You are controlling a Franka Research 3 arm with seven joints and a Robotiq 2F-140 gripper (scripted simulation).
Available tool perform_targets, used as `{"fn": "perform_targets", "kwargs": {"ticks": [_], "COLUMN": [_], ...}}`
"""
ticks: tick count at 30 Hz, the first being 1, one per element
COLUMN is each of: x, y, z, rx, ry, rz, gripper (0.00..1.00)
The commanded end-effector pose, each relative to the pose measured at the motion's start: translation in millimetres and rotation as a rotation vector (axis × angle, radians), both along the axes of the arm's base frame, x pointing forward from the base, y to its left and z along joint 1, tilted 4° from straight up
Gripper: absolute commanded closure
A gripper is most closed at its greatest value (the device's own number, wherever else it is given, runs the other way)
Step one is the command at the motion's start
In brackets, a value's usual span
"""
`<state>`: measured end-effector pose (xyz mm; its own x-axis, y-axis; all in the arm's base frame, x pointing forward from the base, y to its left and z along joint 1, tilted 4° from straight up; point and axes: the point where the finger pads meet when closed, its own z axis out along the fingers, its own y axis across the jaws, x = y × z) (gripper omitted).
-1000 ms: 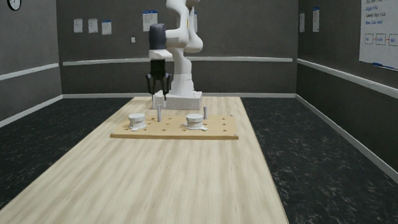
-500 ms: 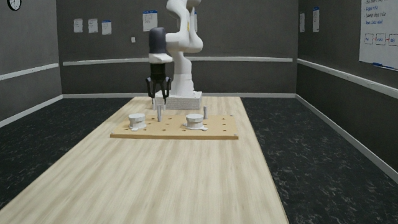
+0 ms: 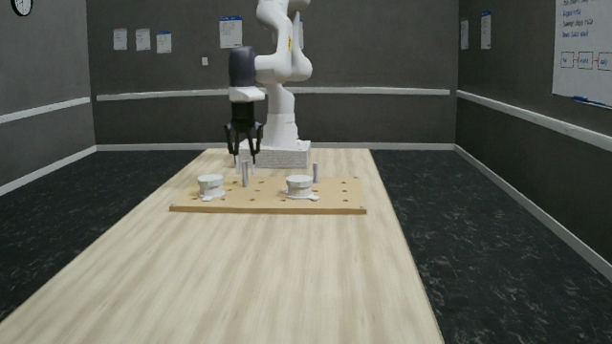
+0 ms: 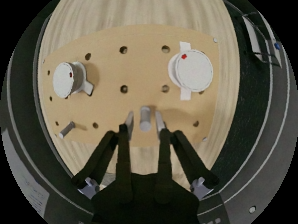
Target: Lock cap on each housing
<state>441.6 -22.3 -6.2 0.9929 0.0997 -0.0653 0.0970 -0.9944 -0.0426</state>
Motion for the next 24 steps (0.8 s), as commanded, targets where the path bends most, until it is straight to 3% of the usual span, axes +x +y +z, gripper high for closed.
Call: {"fn": "perform_targets", "kwargs": {"ticks": [1,24], "x": [1.9,1.7], "y": [-1.1,-1.1], "z": [-3.0,-8.1], "rx": [0.001,0.001], "ry": [-0.007,-0.007], "rz": [0.014,0.014], "gripper": [0.64,0.64]}}
